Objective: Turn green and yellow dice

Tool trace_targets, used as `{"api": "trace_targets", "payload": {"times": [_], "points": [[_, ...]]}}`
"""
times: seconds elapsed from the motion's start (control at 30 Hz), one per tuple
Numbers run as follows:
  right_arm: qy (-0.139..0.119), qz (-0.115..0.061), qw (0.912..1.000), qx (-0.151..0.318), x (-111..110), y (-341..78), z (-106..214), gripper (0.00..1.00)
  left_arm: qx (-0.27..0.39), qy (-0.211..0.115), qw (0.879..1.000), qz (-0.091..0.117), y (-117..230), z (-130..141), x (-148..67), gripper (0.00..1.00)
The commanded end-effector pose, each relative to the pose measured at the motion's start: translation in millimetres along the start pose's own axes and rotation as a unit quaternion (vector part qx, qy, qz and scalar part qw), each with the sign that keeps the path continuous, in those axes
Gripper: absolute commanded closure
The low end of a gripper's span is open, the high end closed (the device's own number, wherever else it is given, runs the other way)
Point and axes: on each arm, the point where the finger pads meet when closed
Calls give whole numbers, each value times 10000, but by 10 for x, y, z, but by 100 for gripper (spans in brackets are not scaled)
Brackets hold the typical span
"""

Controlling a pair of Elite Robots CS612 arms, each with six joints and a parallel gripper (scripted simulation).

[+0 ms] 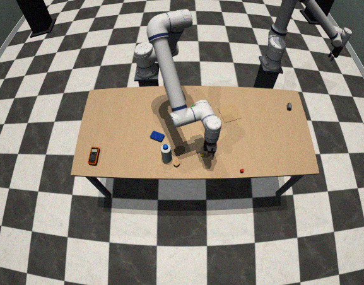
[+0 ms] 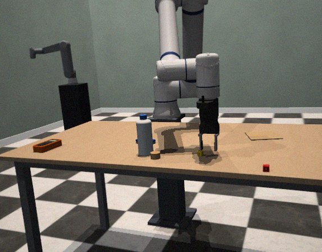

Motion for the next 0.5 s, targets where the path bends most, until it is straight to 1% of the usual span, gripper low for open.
{"api": "trace_targets", "payload": {"times": [0.0, 0.3, 0.37, 0.47], "points": [[10, -2, 10000, 0, -16, -178, -135, 0, 0, -7, 10000, -3, -2, 5, -7, 0], [10, -2, 10000, 0, -17, -661, -473, 0, 0, -7, 10000, -3, -2, 5, -7, 0], [10, -2, 10000, 0, -17, -661, -473, 0, 0, -7, 10000, -3, -2, 5, -7, 0], [10, -2, 10000, 0, -17, -830, -591, 0, 0, -7, 10000, -3, -2, 5, -7, 0]]}}
Point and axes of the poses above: on each arm, the point where the finger pads meet when closed, its own x axis out along the fingers, its own y axis across the jaws, z = x × y, and after that the axes turned 10 degrees about -x, right-handed
